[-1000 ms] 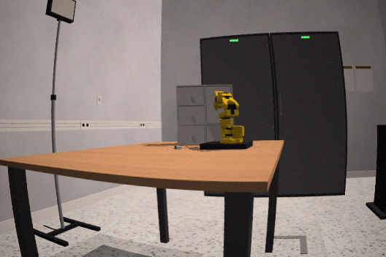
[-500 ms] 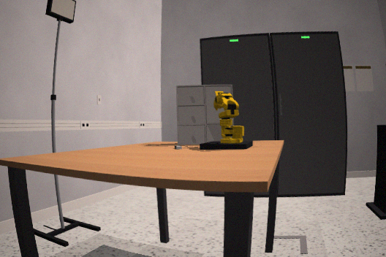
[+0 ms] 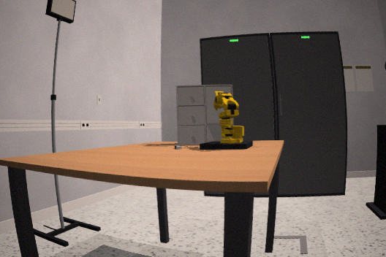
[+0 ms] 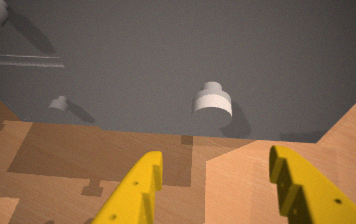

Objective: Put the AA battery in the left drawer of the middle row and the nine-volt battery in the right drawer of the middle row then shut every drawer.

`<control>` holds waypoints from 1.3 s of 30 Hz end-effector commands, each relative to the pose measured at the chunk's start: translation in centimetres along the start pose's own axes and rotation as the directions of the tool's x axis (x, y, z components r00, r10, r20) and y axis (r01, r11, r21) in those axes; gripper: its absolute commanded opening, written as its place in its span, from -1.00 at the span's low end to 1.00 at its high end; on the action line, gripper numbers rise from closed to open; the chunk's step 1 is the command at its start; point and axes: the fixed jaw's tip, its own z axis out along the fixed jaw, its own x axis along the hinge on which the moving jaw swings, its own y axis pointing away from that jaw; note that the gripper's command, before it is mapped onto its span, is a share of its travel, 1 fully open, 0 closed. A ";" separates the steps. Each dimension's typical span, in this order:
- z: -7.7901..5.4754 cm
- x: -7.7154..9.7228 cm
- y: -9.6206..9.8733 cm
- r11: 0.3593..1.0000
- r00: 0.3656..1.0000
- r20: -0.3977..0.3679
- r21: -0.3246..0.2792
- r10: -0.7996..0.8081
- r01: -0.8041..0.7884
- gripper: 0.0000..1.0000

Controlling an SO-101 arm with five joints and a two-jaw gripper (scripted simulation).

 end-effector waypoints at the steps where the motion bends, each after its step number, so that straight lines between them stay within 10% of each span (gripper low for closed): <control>1: 0.0 0.1 -0.1 1.000 1.000 -0.004 0.006 0.006 -0.006 -0.57; 39: 3.5 0.4 -0.4 1.000 1.000 -0.003 0.016 0.007 -0.007 -0.57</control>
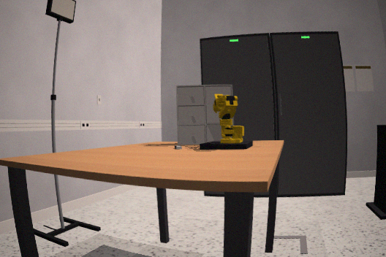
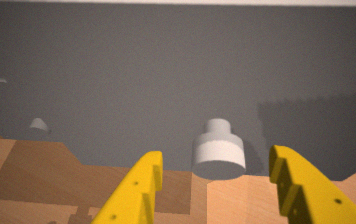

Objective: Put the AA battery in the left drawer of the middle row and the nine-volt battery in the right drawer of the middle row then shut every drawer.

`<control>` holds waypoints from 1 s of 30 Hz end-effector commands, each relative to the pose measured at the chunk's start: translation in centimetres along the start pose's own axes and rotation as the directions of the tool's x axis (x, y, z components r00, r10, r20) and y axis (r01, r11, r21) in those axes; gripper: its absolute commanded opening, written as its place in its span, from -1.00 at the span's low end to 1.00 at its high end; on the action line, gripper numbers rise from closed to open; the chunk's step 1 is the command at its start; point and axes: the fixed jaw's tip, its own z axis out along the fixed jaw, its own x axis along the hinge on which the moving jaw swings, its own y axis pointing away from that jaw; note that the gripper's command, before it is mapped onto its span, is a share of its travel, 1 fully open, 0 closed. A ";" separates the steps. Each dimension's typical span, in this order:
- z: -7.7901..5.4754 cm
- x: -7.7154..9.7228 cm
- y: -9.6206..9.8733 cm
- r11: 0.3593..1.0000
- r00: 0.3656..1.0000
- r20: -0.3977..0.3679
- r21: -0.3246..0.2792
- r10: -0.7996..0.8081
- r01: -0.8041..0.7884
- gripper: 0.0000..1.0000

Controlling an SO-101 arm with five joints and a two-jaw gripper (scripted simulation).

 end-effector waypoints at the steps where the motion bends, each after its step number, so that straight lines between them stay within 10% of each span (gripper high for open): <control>1: 0.7 0.4 -0.2 1.000 1.000 -0.008 0.008 0.003 -0.003 -0.57; 30: 0.9 0.9 -0.3 1.000 1.000 -0.008 0.013 0.005 -0.005 -0.57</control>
